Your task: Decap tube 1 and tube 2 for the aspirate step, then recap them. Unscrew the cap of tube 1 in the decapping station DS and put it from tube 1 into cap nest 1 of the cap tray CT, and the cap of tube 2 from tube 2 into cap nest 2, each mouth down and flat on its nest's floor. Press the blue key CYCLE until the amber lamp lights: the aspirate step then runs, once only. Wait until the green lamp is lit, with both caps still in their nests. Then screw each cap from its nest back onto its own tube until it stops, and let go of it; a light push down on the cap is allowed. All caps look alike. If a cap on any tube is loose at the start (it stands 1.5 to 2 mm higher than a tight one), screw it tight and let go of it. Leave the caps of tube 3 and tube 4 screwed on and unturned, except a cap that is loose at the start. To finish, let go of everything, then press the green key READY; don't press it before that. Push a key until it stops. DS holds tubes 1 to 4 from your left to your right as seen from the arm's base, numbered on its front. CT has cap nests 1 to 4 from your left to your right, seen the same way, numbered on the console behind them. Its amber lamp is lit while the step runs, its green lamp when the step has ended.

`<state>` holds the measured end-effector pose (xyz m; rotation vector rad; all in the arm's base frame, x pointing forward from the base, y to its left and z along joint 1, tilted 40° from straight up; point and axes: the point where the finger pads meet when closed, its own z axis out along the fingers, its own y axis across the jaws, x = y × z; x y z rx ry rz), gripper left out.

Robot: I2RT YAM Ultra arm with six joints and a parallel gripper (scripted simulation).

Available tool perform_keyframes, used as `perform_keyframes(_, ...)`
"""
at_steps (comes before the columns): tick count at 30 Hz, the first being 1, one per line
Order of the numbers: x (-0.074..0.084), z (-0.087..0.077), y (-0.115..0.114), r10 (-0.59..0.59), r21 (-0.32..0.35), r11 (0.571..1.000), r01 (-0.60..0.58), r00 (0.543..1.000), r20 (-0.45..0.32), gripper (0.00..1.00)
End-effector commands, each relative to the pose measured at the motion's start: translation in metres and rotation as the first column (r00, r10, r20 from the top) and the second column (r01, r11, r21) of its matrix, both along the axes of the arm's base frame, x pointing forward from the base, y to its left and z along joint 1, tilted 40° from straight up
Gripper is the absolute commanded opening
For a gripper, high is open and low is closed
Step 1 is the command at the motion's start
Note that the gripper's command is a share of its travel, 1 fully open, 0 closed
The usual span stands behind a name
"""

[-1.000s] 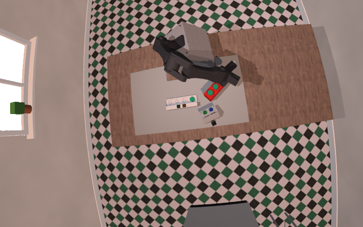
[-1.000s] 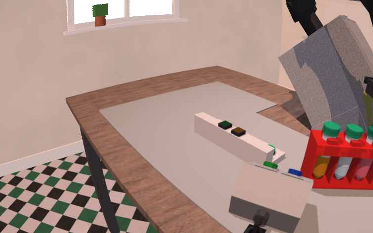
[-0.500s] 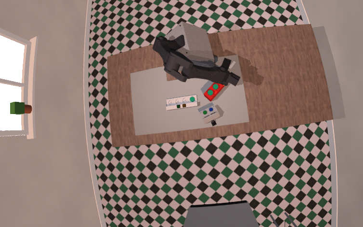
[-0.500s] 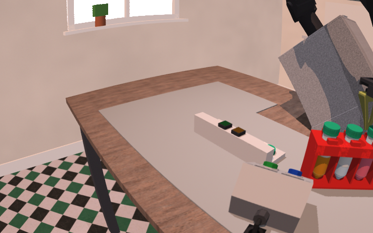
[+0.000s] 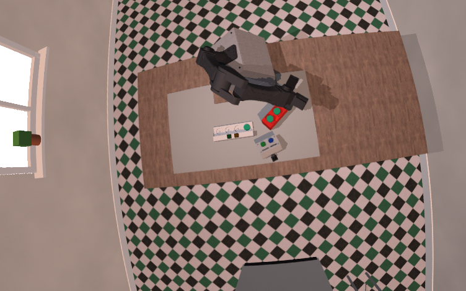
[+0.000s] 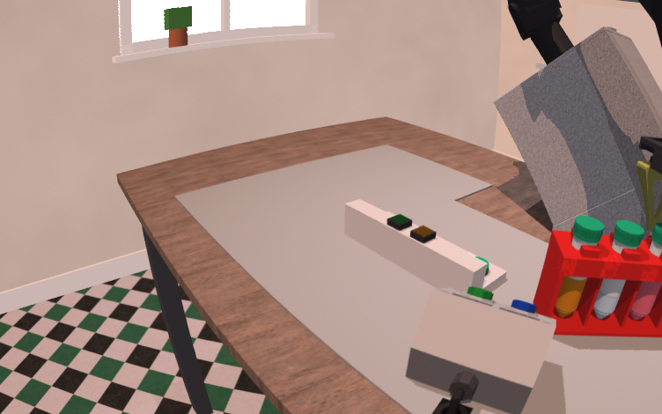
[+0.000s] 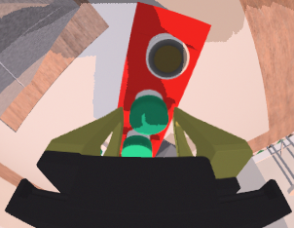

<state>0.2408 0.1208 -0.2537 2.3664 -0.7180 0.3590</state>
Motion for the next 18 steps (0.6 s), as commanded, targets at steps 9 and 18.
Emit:
perform_keyframes(9, 0.0022, 0.0016, 0.0042, -0.457, 0.147, 0.888, 0.435, 0.810, 0.368, 0.49)
perform_keyframes(18, 0.0022, 0.0016, 0.0042, -0.686, 0.317, 0.707, 0.632, 0.504, 0.525, 0.49)
